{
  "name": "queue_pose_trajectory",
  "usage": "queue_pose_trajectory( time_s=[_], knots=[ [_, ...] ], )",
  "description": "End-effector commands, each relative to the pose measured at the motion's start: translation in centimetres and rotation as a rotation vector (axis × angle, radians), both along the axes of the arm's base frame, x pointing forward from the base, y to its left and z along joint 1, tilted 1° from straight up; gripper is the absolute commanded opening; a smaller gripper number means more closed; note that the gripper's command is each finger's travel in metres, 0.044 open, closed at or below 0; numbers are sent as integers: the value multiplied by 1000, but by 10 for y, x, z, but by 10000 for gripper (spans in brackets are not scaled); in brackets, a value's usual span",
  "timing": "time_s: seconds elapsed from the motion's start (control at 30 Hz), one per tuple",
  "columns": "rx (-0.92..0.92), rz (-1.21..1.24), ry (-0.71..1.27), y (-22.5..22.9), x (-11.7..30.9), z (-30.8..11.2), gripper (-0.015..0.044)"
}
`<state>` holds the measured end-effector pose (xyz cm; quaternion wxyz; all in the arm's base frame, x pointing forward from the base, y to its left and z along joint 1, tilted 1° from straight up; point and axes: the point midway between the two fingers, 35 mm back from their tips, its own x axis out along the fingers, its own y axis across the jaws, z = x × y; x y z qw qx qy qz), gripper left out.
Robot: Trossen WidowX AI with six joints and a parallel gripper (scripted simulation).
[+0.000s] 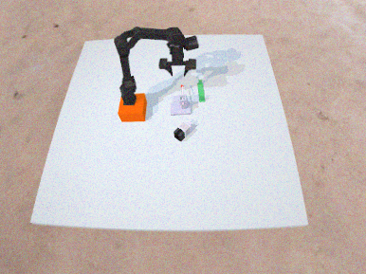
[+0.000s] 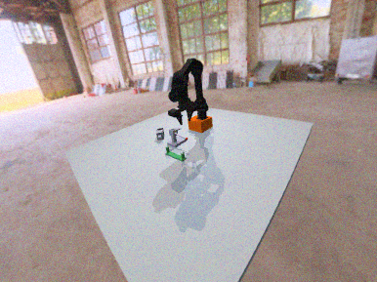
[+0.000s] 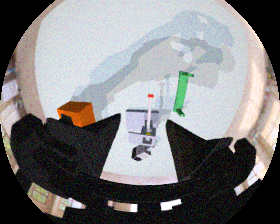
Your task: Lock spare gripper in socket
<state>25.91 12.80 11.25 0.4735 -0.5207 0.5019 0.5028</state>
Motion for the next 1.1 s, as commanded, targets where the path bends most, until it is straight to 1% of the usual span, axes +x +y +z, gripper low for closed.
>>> queue_pose_trajectory(
  time_s=[0.0,0.2,0.27,0.47,1.07],
  knots=[
    [70,101,-8,-16,16,12,300],
    [70,101,-8,-16,16,12,300],
    [70,101,-8,-15,17,5,300],
    [68,98,-12,-12,18,-54,300],
    [67,98,-12,-12,19,-79,300]
  ],
)
